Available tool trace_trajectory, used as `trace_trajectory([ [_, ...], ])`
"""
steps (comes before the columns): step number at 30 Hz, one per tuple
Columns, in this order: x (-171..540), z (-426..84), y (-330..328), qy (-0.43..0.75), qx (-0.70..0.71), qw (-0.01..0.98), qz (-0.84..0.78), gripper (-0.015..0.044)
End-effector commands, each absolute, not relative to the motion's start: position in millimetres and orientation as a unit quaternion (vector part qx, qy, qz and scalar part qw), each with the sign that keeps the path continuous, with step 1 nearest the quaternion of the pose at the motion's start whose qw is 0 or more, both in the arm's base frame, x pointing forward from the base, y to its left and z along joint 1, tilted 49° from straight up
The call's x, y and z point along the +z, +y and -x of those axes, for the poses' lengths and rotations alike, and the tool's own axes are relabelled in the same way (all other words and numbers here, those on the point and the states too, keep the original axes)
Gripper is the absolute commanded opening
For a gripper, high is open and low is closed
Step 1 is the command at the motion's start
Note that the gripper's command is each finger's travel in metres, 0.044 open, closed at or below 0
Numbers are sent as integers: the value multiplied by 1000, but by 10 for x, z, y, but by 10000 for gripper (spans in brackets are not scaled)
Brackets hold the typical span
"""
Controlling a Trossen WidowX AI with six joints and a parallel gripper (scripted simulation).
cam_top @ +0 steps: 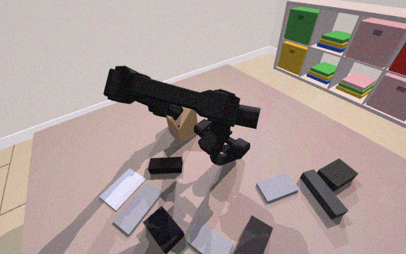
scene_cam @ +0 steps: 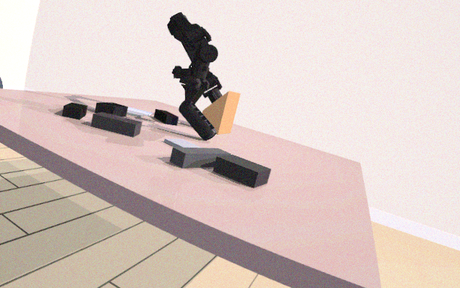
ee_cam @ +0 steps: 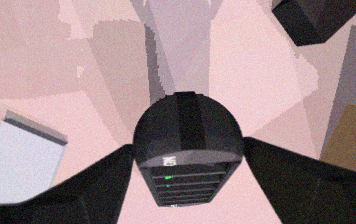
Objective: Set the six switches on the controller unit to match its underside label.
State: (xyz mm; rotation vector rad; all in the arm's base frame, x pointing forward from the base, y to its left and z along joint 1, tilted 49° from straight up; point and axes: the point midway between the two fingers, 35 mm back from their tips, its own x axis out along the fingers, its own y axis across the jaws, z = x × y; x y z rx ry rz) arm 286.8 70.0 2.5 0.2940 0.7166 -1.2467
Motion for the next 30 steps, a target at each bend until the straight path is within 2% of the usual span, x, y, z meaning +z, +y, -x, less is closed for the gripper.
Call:
trace_trajectory([
  [1,23,-2859,770,326,-567,745,-135,335],
  [30,-53,-2776,970,305,-570,753,-119,335],
])
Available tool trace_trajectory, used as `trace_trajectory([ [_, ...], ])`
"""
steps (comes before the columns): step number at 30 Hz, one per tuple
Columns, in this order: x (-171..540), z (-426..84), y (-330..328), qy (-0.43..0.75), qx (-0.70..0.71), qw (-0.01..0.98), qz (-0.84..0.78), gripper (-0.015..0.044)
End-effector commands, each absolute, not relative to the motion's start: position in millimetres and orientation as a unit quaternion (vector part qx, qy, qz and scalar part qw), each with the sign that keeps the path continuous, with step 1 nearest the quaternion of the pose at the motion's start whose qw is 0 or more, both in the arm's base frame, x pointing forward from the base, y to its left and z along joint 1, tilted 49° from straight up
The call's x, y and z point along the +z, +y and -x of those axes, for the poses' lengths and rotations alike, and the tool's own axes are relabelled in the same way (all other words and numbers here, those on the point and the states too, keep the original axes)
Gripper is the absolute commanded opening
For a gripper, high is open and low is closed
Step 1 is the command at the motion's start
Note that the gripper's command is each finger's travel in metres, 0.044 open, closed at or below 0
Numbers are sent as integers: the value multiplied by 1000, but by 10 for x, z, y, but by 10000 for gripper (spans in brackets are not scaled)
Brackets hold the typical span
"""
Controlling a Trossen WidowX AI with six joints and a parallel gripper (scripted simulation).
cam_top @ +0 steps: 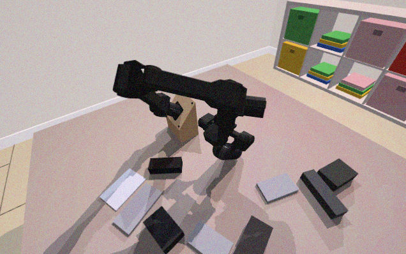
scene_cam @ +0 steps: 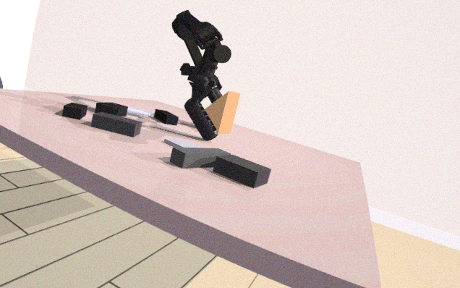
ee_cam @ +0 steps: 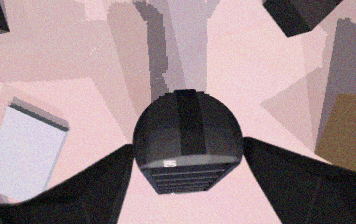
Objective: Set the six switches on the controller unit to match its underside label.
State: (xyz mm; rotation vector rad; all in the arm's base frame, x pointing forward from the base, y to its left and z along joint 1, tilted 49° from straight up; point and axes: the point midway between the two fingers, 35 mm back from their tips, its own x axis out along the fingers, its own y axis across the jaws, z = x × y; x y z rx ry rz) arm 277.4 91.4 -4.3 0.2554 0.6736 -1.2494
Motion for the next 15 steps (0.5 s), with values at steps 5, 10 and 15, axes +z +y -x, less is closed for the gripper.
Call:
trace_trajectory([
  [5,-70,-2761,1006,302,-571,755,-116,335],
  [10,-88,-2745,1041,298,-571,756,-113,335],
  [15,-108,-2729,1077,294,-572,758,-111,335],
])
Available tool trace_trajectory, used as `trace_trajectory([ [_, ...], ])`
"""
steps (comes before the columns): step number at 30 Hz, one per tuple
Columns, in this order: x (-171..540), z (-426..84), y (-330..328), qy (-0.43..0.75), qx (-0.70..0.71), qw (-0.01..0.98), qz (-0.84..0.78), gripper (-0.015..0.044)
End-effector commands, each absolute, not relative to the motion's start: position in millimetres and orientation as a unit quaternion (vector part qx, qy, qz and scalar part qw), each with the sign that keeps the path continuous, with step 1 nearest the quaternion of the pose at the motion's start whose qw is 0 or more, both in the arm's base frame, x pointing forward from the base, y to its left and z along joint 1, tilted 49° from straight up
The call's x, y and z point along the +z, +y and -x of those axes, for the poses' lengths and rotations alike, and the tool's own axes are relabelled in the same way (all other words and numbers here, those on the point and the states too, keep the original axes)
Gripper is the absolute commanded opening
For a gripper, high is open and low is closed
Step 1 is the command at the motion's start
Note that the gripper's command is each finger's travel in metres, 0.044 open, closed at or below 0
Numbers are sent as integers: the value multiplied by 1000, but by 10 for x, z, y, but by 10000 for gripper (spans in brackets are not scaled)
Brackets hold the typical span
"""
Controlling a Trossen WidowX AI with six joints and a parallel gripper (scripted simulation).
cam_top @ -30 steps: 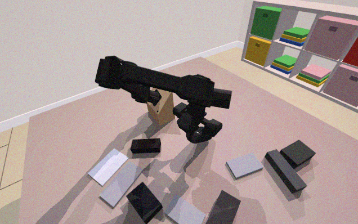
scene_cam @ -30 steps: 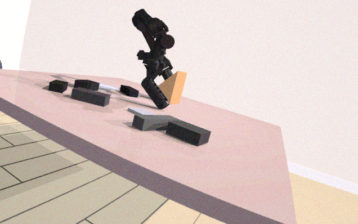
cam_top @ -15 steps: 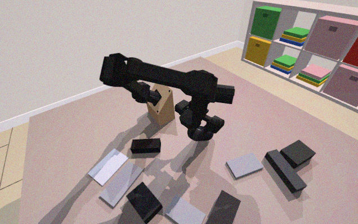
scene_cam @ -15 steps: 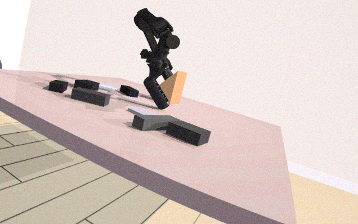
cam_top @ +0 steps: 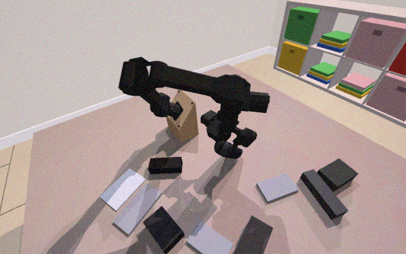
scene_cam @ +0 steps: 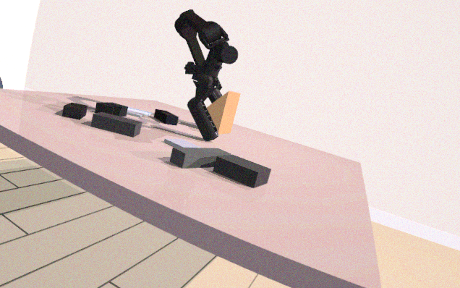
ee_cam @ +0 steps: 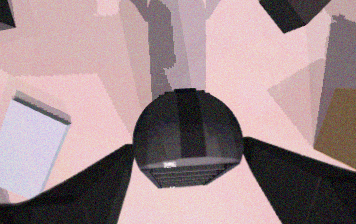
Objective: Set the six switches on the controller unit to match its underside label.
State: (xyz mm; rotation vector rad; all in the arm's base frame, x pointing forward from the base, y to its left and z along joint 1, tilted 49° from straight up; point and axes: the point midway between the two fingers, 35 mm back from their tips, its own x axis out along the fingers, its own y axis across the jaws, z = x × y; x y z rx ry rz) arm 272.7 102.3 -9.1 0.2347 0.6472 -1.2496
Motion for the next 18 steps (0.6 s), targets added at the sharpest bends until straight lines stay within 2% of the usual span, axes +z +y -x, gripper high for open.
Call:
trace_trajectory([
  [1,-112,-2726,1084,293,-572,758,-110,335],
  [18,-184,-2673,1200,279,-574,763,-100,335],
])
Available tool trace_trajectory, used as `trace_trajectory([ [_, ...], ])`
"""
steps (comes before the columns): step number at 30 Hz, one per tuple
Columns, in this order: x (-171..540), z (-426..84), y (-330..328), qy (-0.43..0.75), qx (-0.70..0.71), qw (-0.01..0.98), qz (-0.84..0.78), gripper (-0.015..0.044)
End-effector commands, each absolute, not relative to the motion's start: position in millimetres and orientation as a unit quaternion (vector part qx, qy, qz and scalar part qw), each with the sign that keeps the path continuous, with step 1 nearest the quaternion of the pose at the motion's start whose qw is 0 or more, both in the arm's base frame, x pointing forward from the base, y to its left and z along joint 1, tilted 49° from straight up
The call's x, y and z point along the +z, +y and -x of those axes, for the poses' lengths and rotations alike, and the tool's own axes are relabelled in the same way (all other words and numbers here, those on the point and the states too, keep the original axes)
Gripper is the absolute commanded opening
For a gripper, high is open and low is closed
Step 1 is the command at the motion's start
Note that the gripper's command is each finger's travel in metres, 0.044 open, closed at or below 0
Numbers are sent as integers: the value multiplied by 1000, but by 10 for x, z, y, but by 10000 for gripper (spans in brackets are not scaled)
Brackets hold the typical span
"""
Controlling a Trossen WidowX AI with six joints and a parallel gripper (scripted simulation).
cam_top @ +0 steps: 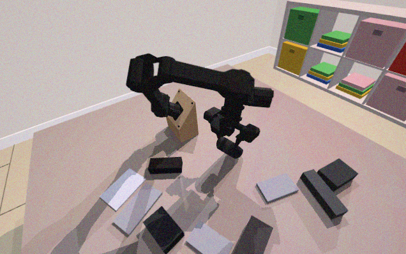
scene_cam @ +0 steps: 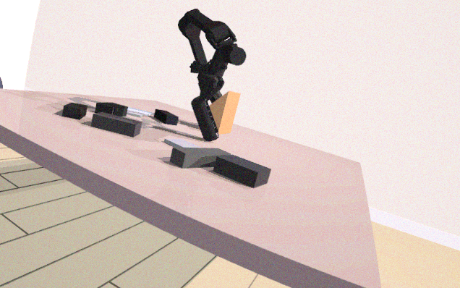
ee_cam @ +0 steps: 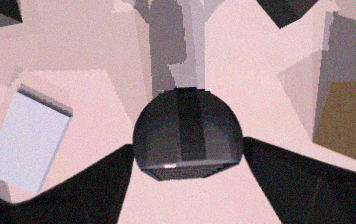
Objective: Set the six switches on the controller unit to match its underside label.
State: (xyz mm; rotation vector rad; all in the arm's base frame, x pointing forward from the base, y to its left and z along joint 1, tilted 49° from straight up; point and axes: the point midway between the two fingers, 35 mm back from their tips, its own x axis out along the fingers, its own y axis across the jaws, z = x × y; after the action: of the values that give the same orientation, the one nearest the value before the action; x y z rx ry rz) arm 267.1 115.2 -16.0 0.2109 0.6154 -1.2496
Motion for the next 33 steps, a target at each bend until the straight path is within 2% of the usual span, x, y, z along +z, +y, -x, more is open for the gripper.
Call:
trace_trajectory([
  [1,-189,-2670,1206,279,-574,764,-99,335],
  [33,-350,-2569,1410,254,-577,772,-81,335],
])
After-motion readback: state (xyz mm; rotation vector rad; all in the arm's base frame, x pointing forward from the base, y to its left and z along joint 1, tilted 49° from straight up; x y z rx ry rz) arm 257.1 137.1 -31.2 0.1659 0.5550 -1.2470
